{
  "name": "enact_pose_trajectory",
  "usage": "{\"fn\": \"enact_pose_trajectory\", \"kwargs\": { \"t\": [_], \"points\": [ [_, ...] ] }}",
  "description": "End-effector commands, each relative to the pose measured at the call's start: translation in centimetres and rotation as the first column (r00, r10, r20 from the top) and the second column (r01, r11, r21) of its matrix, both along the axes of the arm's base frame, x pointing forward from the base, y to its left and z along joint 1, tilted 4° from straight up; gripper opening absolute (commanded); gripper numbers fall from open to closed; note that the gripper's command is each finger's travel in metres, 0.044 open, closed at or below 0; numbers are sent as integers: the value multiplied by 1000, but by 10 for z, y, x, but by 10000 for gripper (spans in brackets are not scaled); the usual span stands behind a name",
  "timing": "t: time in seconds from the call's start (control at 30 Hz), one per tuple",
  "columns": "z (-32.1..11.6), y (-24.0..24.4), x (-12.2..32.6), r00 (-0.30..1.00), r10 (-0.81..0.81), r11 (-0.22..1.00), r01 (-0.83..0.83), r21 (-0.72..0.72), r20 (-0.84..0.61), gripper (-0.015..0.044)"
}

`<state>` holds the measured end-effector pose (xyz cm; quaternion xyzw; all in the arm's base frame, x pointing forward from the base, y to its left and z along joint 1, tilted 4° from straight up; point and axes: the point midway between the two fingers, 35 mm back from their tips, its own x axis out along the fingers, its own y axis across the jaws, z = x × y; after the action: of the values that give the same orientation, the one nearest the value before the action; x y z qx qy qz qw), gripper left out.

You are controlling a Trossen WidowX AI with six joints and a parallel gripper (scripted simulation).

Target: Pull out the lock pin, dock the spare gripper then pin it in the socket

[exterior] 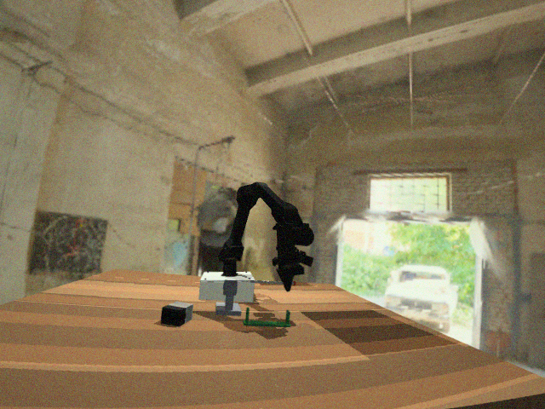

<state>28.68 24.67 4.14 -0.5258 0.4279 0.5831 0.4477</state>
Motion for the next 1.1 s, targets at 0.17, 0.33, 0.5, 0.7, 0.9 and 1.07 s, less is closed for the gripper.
{"fn": "enact_pose_trajectory", "kwargs": {
  "t": [0.17,0.33,0.5,0.7,0.9,1.07],
  "points": [
    [4,15,22,1000,-22,1000,22,4,6,0],
    [5,23,34,999,-32,999,32,5,8,0],
    [5,31,45,999,-41,999,40,7,9,0],
    [4,39,58,999,-51,999,51,8,11,0],
    [3,42,63,998,-55,998,55,8,11,0],
    [-4,42,64,998,-55,998,54,8,9,0]
  ]
}}
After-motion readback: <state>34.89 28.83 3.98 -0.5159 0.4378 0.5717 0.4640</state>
